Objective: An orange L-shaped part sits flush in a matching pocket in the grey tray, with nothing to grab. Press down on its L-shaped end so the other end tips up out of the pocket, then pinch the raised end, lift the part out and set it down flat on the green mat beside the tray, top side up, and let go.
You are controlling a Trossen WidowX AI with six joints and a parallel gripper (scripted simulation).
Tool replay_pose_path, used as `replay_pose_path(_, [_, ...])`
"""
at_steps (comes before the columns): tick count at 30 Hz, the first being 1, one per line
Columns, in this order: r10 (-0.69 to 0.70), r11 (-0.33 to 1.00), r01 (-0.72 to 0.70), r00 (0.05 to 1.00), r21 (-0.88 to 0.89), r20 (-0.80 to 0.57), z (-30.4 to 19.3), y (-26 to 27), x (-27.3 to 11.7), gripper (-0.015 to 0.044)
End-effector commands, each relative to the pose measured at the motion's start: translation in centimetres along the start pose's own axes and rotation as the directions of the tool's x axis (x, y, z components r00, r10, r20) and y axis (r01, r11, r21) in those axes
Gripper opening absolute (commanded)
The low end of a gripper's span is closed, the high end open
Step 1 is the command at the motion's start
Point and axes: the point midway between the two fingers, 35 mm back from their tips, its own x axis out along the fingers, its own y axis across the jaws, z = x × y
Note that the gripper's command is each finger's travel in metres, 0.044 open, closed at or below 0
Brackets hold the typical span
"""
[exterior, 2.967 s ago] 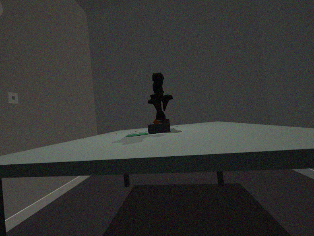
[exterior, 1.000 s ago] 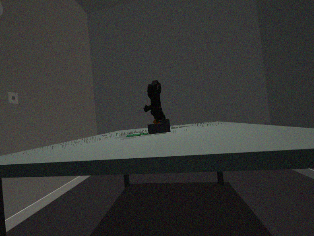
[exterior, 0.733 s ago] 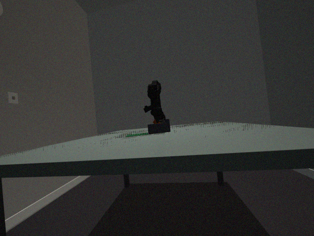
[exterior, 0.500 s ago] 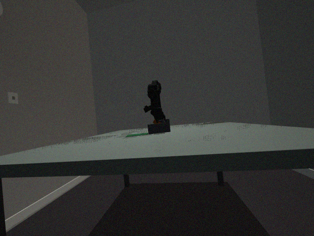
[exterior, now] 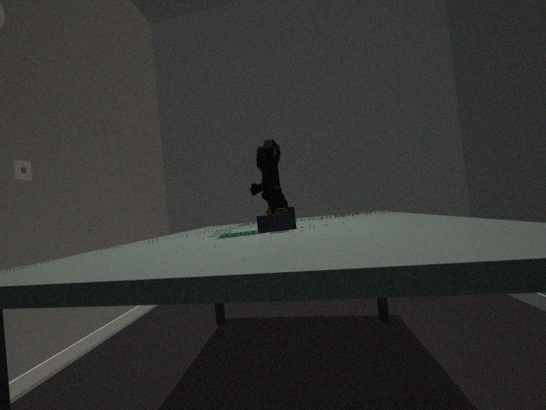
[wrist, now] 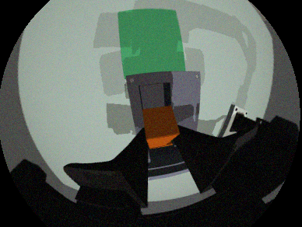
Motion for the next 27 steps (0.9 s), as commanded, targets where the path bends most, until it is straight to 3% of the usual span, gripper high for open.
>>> replay_pose_path(1, [-0.002,1.0,0.002,1.0,0.001,0.0,0.0,0.0,-0.3,0.0])
replay_pose_path(27, [-0.009,1.0,0.009,1.0,0.004,0.0,0.0,-0.1,-4.3,0.0])
